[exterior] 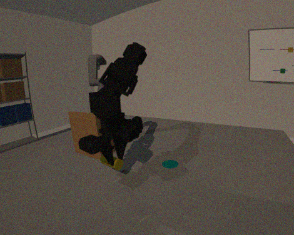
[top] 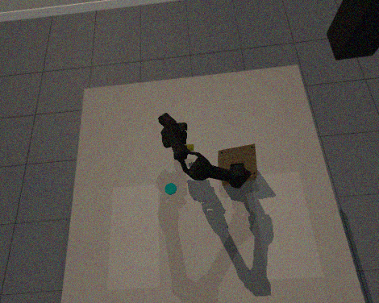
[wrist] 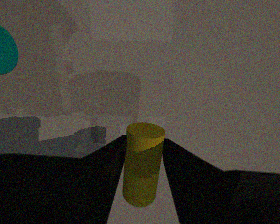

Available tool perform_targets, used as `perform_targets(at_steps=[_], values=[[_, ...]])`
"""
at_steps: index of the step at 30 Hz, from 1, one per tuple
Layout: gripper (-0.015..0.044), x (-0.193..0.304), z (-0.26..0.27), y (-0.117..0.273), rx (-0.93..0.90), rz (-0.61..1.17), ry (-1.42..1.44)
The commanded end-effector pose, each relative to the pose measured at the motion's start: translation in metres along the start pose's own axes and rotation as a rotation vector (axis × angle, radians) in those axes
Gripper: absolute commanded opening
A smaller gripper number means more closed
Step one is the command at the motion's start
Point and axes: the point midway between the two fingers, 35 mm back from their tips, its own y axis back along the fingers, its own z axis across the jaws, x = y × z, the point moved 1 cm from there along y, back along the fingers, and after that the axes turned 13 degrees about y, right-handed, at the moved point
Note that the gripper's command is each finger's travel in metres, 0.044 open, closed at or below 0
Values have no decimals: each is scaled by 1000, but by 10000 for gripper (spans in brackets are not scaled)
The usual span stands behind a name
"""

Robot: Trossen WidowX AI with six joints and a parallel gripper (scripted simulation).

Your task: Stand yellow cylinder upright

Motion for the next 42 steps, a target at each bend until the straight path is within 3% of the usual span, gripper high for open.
perform_targets(at_steps=[1,12,42], values=[[105,-1,0,15,10,0,10],[105,2,3,48,8,0,10],[105,-49,56,60,26,1,-105]])
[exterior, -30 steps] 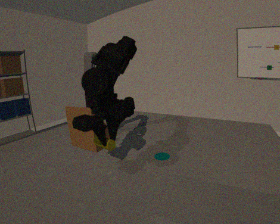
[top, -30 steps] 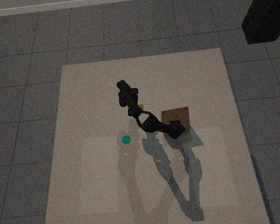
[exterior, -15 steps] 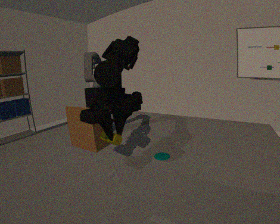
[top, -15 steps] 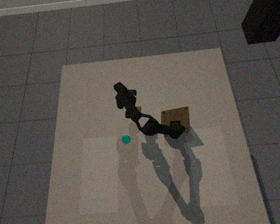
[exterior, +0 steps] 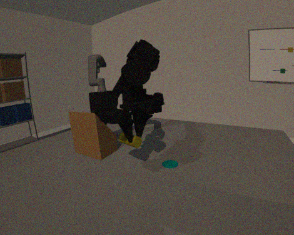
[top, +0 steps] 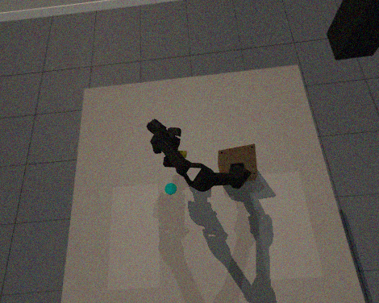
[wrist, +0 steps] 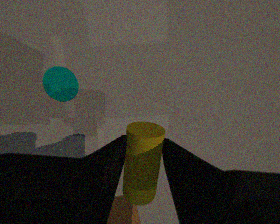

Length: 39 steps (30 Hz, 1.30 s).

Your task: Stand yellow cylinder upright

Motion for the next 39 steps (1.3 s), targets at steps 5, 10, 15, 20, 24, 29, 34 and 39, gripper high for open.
perform_targets(at_steps=[5,10,15,20,24,29,34,39], values=[[105,-14,21,5,4,-7,-33],[105,-21,33,7,3,-8,-56],[105,-28,46,8,2,-8,-80],[105,-34,59,9,-1,-9,-104],[105,-38,69,10,-4,-9,-124],[105,-43,83,11,-8,-9,-149],[105,-48,97,12,-12,-9,-174],[105,-52,111,13,-17,-8,-198]])
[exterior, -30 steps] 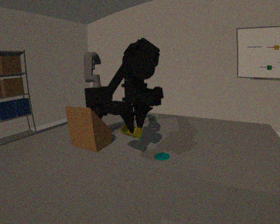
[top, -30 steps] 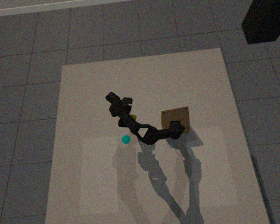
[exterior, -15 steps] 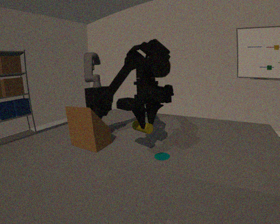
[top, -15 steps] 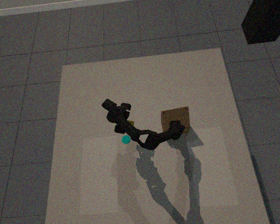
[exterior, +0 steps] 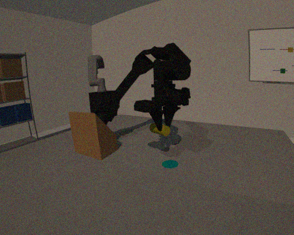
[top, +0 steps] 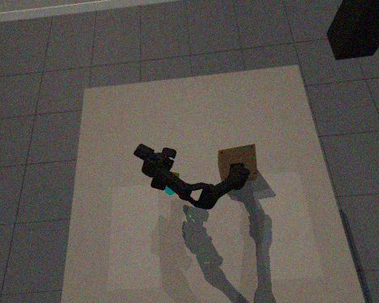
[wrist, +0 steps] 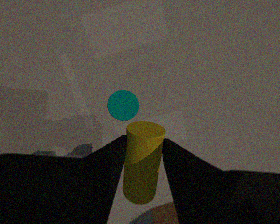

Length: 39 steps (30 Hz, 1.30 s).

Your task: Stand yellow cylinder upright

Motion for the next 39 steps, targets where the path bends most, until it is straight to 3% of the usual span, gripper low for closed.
perform_targets(at_steps=[1,9,39], values=[[105,-2,14,2,-4,-6,-16],[105,-3,33,3,-11,-3,-47],[105,-4,20,-19,142,-61,-16]])
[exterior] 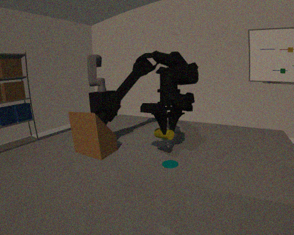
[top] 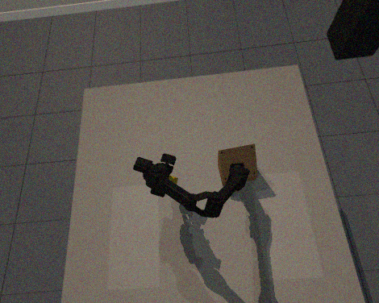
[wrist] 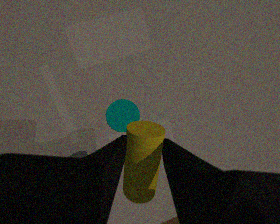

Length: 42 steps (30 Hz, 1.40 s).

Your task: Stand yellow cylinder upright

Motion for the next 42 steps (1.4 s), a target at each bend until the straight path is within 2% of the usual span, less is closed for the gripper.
perform_targets(at_steps=[1,42], values=[[105,1,0,-2,26,-12,4],[105,-3,-12,-27,224,-164,32]])
